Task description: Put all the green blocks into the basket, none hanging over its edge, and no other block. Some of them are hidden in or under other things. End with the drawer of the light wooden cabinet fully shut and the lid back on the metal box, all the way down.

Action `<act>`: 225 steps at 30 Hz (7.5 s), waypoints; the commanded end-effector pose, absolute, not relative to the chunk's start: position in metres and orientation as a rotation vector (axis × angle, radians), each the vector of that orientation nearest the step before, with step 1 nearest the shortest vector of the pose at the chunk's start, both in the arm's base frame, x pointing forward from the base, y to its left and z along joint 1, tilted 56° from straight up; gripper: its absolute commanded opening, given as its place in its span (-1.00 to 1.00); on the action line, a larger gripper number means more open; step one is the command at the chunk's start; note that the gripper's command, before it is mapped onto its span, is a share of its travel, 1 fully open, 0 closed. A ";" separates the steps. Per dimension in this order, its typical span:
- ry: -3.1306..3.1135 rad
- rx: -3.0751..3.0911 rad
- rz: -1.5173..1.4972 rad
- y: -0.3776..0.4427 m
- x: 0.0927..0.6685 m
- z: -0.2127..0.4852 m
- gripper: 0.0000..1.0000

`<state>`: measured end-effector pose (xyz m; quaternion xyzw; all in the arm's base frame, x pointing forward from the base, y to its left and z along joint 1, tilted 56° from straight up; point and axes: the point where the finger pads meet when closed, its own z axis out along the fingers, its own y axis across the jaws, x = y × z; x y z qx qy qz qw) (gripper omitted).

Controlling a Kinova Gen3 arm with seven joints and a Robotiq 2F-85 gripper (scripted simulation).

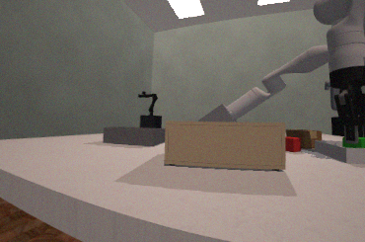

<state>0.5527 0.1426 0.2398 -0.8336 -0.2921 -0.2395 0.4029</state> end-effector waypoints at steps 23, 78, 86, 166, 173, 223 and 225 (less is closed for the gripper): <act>-0.737 -2.107 -0.607 0.142 0.553 0.240 -0.80; -0.737 -2.107 -0.607 0.138 0.552 0.243 0.15; -0.737 -2.107 -0.607 0.125 0.550 0.252 0.15; -0.836 -2.123 -0.649 -0.006 0.532 0.274 0.15; -0.918 -2.129 -0.678 -0.037 0.529 0.241 0.15; -1.790 -1.746 -0.957 -0.253 0.312 -0.072 0.15; -1.824 -1.712 -0.978 -0.255 0.297 -0.084 0.15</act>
